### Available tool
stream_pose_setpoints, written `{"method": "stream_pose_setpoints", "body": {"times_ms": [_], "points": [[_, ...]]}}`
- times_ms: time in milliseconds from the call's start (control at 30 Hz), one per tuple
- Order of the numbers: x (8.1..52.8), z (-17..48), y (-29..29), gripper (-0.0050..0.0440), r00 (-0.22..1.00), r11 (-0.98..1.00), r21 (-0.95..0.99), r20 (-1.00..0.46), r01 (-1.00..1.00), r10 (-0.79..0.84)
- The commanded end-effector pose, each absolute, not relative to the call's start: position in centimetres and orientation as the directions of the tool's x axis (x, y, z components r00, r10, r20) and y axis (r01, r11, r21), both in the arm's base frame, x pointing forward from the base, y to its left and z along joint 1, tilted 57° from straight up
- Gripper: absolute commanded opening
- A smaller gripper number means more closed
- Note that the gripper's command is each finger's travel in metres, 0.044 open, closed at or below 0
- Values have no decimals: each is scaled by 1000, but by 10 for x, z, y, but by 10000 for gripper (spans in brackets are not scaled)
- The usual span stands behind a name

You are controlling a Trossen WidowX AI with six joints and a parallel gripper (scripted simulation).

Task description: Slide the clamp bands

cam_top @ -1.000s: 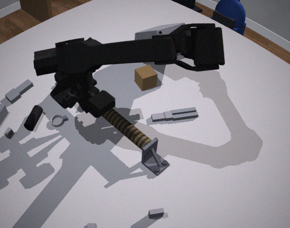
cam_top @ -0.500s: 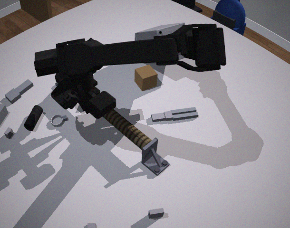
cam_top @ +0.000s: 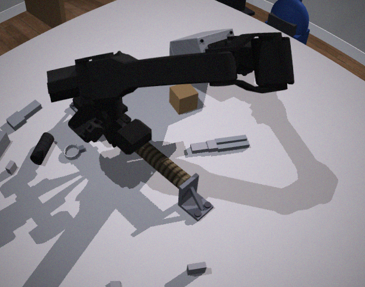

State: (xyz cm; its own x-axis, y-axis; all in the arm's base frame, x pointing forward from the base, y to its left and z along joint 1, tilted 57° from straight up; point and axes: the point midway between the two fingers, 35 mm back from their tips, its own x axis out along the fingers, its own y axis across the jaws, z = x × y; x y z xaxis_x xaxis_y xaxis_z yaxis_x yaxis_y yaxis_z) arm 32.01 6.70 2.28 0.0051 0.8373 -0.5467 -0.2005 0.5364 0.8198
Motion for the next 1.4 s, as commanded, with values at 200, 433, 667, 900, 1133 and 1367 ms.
{"method": "stream_pose_setpoints", "body": {"times_ms": [200, 433, 667, 900, 1133, 1367], "points": [[318, 33, 73, 0, 8, 534, 821, -544, -203, 839], [316, 40, 77, 0, 8, 534, 821, -544, -203, 839], [314, 46, 82, 0, 8, 534, 821, -544, -203, 839], [313, 51, 85, 0, 8, 534, 821, -544, -203, 839], [311, 58, 89, 0, 8, 534, 821, -544, -203, 839], [310, 63, 92, 0, 8, 534, 821, -544, -203, 839]]}}
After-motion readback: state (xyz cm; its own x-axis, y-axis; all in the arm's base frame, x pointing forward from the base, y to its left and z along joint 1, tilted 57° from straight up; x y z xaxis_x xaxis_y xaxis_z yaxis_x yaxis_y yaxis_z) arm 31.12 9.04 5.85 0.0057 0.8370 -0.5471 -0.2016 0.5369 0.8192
